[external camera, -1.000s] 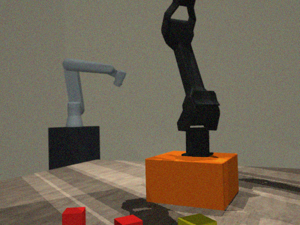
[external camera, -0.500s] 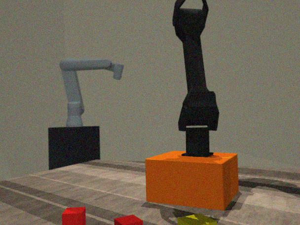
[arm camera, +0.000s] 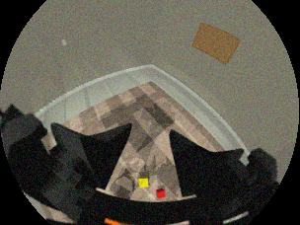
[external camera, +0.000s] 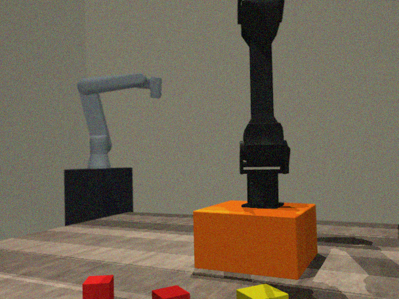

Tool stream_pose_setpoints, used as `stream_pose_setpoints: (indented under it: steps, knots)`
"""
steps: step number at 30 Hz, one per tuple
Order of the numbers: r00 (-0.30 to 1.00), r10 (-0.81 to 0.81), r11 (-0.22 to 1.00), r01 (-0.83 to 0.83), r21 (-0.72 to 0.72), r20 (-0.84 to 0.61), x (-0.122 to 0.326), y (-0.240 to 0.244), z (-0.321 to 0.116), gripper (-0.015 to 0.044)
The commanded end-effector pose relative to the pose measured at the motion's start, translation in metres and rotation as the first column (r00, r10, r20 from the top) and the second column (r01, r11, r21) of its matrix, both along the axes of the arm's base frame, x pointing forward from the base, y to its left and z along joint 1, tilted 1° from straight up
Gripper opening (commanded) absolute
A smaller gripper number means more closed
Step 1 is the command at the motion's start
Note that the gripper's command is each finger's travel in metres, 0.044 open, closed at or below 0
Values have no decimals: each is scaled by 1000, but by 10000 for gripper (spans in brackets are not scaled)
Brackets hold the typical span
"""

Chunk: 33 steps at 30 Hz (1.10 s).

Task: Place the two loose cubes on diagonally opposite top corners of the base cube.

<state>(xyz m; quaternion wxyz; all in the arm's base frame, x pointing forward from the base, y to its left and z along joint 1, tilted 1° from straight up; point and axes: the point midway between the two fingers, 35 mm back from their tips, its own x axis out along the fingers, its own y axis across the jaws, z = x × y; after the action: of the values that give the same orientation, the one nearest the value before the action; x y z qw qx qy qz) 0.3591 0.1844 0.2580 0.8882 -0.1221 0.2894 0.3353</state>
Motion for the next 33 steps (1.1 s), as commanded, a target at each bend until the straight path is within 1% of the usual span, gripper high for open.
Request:
stream_pose_setpoints:
  steps: [1, 10, 17, 21, 26, 31, 33]
  knots:
    - [999, -17, 994, 13, -109, -42, 7, -24, -28, 265]
    - [980, -41, 930, -34, -365, -194, 9, -92, -95, 265]
    - [936, -41, 858, -147, -493, -350, -6, -144, -140, 265]
    - [893, -33, 817, -235, -527, -449, -21, -172, -161, 265]
    - [821, -13, 772, -355, -527, -571, -43, -202, -183, 265]
    - [809, -10, 766, -372, -524, -588, -47, -206, -188, 265]
    - [808, -12, 767, -370, -524, -588, -45, -206, -201, 265]
